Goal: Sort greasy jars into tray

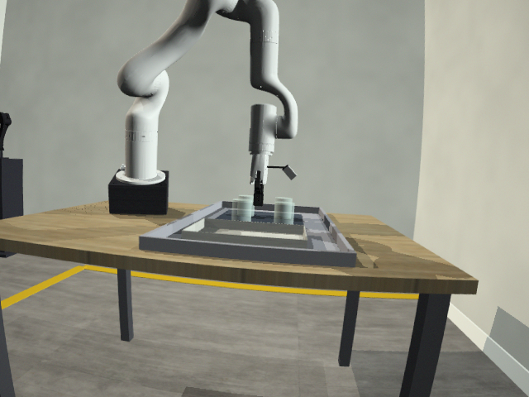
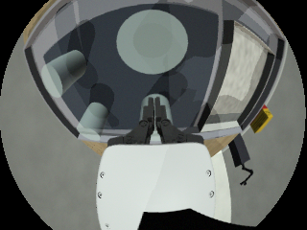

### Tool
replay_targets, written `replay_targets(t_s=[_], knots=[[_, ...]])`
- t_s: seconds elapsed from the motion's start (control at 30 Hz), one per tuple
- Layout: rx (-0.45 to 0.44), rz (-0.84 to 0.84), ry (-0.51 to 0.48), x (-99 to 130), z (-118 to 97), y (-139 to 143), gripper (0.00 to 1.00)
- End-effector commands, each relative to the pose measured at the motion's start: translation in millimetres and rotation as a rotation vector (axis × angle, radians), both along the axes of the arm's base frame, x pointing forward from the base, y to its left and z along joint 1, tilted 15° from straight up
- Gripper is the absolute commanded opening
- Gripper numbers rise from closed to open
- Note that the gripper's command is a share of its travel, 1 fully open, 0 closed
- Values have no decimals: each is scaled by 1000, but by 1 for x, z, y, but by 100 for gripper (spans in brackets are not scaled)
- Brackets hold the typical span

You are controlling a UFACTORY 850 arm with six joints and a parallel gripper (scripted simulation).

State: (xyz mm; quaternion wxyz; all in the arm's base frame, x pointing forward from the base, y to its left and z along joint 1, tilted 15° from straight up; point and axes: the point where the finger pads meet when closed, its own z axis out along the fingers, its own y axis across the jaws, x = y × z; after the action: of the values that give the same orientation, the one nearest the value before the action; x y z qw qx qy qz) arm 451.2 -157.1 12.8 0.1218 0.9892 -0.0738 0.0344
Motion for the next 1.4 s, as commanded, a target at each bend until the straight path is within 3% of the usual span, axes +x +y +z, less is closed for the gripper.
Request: replay_targets(t_s=[0.0,1.37], knots=[[0,0,-2,0,0,0,0],[0,0,-2,-5,0,1,0]])
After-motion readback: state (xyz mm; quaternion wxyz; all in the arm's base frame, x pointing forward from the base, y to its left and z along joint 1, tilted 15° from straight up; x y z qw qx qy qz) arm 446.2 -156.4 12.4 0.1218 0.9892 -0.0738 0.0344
